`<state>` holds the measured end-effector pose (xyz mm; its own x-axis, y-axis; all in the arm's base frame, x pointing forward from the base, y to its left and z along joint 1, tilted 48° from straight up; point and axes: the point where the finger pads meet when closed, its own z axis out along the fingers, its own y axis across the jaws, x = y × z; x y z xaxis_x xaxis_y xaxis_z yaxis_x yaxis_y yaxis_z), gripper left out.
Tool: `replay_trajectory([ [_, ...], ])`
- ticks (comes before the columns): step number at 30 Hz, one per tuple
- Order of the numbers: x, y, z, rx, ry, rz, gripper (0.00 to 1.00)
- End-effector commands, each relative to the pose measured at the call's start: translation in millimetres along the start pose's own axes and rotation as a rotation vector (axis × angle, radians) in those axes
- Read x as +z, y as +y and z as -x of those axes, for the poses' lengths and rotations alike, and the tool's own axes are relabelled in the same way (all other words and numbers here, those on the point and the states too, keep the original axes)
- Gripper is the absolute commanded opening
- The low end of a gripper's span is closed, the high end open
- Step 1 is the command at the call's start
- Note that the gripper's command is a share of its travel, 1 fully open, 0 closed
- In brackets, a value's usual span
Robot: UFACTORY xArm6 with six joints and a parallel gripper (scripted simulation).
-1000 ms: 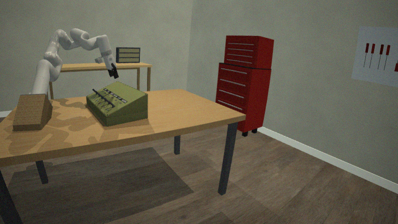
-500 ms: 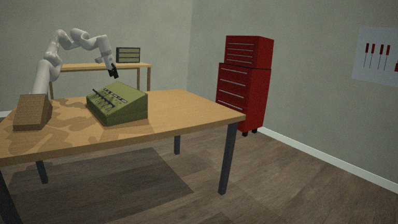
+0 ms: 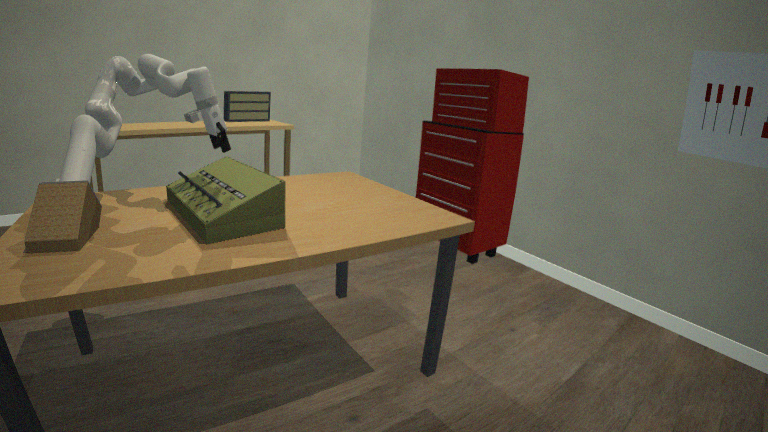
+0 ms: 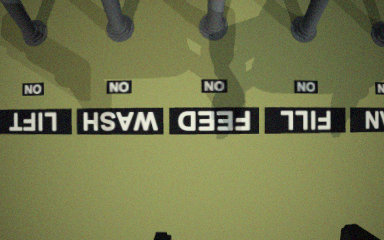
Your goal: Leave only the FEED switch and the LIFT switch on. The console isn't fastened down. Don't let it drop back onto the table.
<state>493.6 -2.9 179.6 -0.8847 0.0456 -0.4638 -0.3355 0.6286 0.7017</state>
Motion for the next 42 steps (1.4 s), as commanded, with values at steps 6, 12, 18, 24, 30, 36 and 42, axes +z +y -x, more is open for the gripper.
replay_trajectory([
  [6,-1.1,-26.1,1.5,-0.002,-0.002,-0.002,1.0],
  [12,-1.1,-44.8,1.5,-0.002,-0.002,-0.002,1.0],
  [18,-1.1,-53.7,1.5,-0.002,-0.002,-0.002,1.0],
  [24,-1.1,-54.5,1.5,-0.002,-0.002,-0.002,1.0],
  [30,-1.1,-54.5,1.5,-0.002,-0.002,-0.002,1.0],
  [36,-1.1,-54.5,1.5,-0.002,-0.002,-0.002,1.0],
  [42,-1.1,-54.5,1.5,-0.002,-0.002,-0.002,1.0],
])
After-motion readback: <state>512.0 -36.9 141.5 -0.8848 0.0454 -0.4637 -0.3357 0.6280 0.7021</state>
